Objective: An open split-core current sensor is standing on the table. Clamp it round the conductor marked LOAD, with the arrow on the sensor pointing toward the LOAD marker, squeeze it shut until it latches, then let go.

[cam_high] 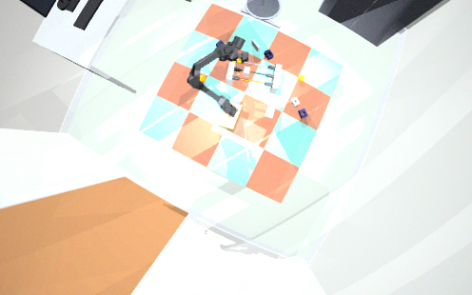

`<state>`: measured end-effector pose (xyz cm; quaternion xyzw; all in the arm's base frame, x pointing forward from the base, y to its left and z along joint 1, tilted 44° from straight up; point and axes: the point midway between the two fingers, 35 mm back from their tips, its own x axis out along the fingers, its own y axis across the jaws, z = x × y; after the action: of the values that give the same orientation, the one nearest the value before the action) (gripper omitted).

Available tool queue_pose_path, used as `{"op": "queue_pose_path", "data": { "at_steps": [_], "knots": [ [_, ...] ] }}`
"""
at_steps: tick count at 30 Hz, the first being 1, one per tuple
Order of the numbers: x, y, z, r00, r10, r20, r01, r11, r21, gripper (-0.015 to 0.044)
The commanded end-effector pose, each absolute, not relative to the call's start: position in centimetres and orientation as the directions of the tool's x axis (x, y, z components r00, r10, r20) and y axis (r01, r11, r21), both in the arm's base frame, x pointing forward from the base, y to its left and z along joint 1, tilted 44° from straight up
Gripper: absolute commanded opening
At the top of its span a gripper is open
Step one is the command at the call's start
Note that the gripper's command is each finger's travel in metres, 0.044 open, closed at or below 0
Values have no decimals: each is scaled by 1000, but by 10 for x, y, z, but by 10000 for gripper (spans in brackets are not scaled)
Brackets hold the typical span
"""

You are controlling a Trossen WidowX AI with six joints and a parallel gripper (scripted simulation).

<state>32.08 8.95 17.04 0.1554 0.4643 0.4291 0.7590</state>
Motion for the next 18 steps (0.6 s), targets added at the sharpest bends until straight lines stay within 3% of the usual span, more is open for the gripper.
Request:
{"op": "queue_pose_path", "data": {
  "at_steps": [1, 12, 18],
  "knots": [
    [322, 90, 173, 198, 802, -564, -511, 575, 639, 440],
    [322, 90, 173, 198, 802, -564, -511, 575, 639, 440],
    [313, 47, 102, 180, 764, -619, -492, 615, 616, 292]
  ]
}}
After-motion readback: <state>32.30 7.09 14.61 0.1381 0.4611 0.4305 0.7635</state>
